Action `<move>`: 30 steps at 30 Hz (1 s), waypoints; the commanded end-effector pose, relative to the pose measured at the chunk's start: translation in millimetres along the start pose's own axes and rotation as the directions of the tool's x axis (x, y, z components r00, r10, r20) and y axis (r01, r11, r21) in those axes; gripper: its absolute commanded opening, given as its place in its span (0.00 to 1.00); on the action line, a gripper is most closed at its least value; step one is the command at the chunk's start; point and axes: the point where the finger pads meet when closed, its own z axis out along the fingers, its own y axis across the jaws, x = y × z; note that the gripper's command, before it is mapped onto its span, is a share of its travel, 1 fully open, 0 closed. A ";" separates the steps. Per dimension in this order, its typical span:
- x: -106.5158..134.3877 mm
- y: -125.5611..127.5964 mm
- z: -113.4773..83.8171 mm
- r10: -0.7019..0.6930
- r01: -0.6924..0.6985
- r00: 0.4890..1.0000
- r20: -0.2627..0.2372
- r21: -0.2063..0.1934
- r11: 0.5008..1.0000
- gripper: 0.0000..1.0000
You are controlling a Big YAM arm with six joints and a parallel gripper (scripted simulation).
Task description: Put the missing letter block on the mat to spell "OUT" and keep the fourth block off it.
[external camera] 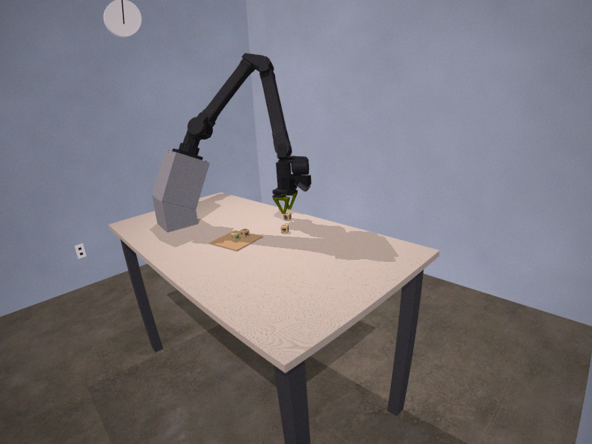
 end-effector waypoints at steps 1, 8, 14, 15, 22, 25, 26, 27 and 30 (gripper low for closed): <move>-16.4 14.8 -4.8 -0.020 0.021 0.999 0.031 -0.010 1.000 0.60; -12.6 11.0 5.9 -0.014 0.015 1.000 0.023 -0.008 1.000 0.60; -12.2 10.9 11.7 -0.013 0.014 1.000 0.023 -0.008 1.000 0.60; -12.1 10.9 13.5 -0.013 0.013 1.000 0.023 -0.008 1.000 0.60; -11.0 10.7 27.5 -0.013 0.013 1.000 0.021 -0.008 1.000 0.60; -10.7 10.6 32.1 -0.013 0.013 1.000 0.021 -0.008 1.000 0.60; -10.6 10.6 33.3 -0.012 0.013 1.000 0.020 -0.008 1.000 0.60; -10.6 10.6 33.3 -0.012 0.013 1.000 0.020 -0.008 1.000 0.60; -12.0 11.6 33.4 -0.016 0.016 1.000 0.024 -0.009 1.000 0.60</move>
